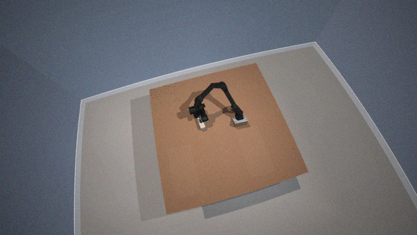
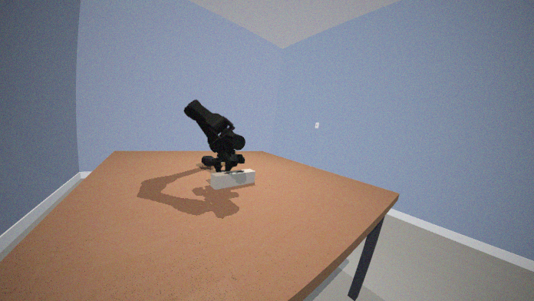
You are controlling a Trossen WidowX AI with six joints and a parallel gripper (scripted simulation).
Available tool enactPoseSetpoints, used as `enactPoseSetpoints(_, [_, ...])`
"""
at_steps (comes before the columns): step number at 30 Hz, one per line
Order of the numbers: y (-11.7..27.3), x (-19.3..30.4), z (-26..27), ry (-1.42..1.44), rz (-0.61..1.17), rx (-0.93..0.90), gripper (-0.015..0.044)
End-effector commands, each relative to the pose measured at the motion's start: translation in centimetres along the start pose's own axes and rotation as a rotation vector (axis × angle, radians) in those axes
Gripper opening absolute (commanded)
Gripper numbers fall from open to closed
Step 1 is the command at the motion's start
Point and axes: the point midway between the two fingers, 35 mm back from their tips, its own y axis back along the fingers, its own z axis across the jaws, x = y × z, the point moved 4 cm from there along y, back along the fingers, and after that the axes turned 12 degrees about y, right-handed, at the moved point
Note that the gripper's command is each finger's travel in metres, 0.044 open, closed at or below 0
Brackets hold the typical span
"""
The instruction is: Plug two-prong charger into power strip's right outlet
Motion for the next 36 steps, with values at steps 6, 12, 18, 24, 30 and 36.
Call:
enactPoseSetpoints(6, [0.02,-0.32,-0.13,-0.009,-0.011,0.004,0.0000])
enactPoseSetpoints(12, [-0.03,-0.37,-0.14,-0.009,-0.011,0.004,0.0000])
enactPoseSetpoints(18, [-0.08,-0.43,-0.15,-0.009,-0.011,0.004,0.0000])
enactPoseSetpoints(24, [-0.11,-0.50,-0.15,-0.009,-0.011,0.004,0.0000])
enactPoseSetpoints(30, [-0.13,-0.58,-0.16,-0.009,-0.011,0.004,0.0000])
enactPoseSetpoints(36, [-0.09,-0.64,-0.17,-0.009,-0.011,0.004,0.0000])
